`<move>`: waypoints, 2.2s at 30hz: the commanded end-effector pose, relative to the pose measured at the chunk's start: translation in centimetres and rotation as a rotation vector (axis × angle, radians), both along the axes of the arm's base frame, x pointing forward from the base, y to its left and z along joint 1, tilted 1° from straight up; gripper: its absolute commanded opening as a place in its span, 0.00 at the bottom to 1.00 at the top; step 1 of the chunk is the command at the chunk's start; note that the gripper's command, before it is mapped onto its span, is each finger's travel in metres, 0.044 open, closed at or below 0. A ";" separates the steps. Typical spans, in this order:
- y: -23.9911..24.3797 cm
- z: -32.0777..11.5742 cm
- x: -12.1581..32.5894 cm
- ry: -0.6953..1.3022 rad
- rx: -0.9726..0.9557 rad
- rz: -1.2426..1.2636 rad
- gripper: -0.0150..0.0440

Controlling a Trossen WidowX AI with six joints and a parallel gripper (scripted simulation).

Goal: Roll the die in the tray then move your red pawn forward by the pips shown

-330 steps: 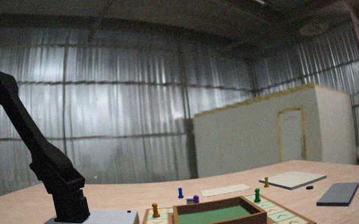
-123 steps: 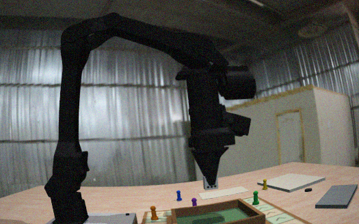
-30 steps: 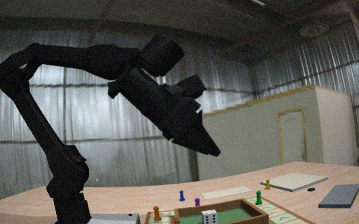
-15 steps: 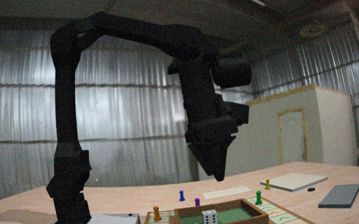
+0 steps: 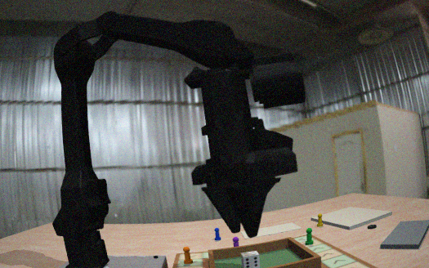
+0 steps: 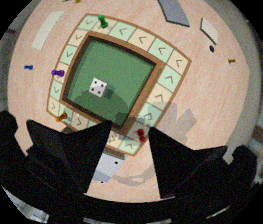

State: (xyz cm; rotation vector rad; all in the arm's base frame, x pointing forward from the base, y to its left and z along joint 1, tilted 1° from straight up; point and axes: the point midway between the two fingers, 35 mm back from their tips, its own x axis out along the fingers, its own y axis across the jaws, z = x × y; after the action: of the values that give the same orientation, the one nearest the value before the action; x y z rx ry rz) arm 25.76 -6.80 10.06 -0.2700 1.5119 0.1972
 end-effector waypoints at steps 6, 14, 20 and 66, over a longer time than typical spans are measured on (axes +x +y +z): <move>-4.7 -1.3 -3.3 0.044 0.000 0.250 0.59; -4.7 -1.3 -3.5 0.045 0.000 0.250 0.59; -4.8 -2.8 -3.6 0.045 0.000 0.250 0.59; -4.9 -6.8 -3.5 0.045 0.000 0.250 0.25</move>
State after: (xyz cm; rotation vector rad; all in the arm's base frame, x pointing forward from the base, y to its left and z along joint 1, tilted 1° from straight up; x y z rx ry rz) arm 22.19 -11.70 3.19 -0.4563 1.5254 0.4000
